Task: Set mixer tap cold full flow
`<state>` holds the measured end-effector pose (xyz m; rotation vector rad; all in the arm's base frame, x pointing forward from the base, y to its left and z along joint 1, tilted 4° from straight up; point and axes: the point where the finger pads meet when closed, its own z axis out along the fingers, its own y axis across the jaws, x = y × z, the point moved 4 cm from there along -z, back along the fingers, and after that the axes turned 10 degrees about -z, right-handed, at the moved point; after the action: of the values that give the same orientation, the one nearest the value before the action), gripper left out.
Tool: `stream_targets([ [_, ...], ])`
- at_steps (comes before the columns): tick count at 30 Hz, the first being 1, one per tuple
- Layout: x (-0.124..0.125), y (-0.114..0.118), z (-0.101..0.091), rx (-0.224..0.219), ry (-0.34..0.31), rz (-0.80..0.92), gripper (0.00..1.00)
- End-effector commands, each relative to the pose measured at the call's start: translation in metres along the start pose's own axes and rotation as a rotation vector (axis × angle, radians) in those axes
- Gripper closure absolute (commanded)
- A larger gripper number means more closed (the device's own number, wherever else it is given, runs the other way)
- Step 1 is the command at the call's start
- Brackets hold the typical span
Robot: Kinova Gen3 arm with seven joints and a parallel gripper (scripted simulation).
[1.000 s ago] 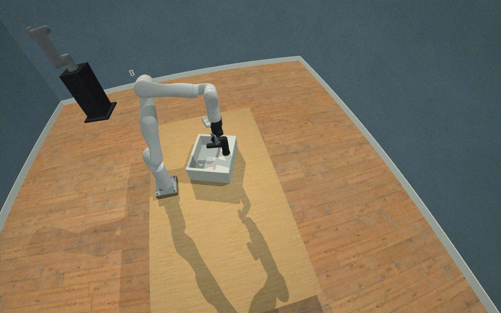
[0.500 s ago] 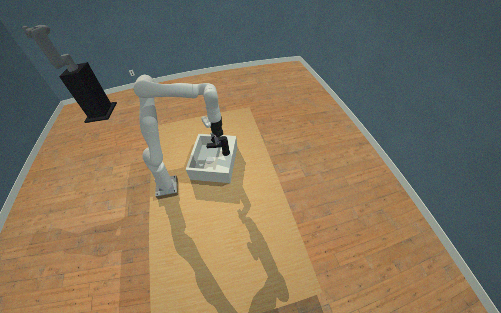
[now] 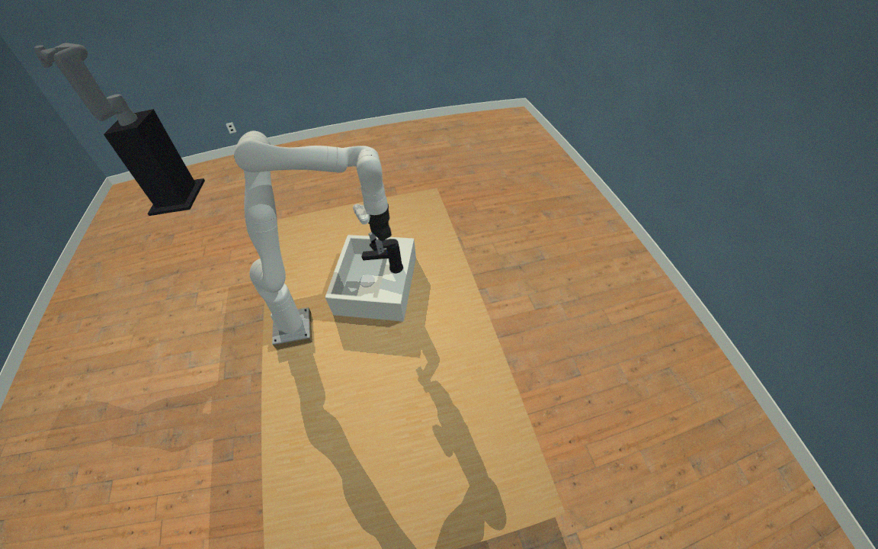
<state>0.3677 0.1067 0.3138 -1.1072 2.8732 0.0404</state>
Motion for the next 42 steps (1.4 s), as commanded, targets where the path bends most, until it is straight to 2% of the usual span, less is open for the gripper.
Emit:
stream_targets([
  [1,-0.0002,-0.0002,-0.0006,0.0,-0.002,0.0,1.0],
  [42,-0.003,-0.0006,-0.0047,0.0,-0.002,0.0,1.0],
])
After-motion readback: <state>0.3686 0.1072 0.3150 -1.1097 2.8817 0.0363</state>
